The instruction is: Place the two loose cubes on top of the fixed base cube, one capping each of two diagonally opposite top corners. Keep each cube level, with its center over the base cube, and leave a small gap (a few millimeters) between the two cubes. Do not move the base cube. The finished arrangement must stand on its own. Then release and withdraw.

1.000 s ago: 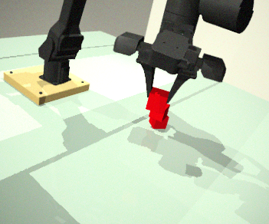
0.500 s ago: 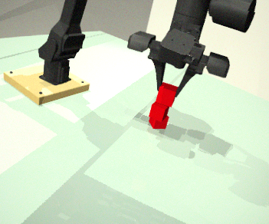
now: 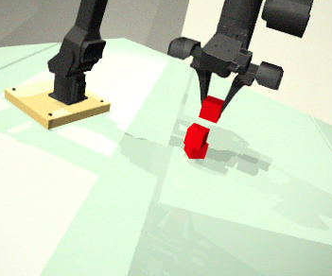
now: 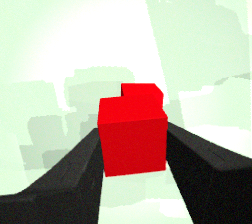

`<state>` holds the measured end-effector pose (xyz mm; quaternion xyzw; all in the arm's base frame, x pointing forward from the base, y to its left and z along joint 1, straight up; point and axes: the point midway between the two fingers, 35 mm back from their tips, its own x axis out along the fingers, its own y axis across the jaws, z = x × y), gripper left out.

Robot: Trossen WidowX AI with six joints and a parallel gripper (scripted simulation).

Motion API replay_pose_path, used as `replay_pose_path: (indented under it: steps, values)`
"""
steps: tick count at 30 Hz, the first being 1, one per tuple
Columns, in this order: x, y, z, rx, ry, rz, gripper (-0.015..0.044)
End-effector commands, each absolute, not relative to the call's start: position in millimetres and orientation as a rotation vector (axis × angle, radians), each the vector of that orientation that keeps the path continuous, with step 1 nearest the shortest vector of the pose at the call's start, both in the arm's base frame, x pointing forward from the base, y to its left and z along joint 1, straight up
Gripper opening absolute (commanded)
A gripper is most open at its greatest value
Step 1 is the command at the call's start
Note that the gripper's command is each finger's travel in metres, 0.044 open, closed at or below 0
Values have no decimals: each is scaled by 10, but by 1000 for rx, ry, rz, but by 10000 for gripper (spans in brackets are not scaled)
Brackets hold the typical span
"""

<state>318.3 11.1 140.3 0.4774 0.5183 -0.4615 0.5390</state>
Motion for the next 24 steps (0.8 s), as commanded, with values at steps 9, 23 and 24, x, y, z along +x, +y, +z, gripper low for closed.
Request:
replay_pose_path:
  steps: [9,23,24]
  values:
    - [3061,468,1368,1184,1213,-1141,105]
    - [3009,592,1157,1208,1204,-1160,105]
    - [3007,591,1126,1209,1204,-1161,105]
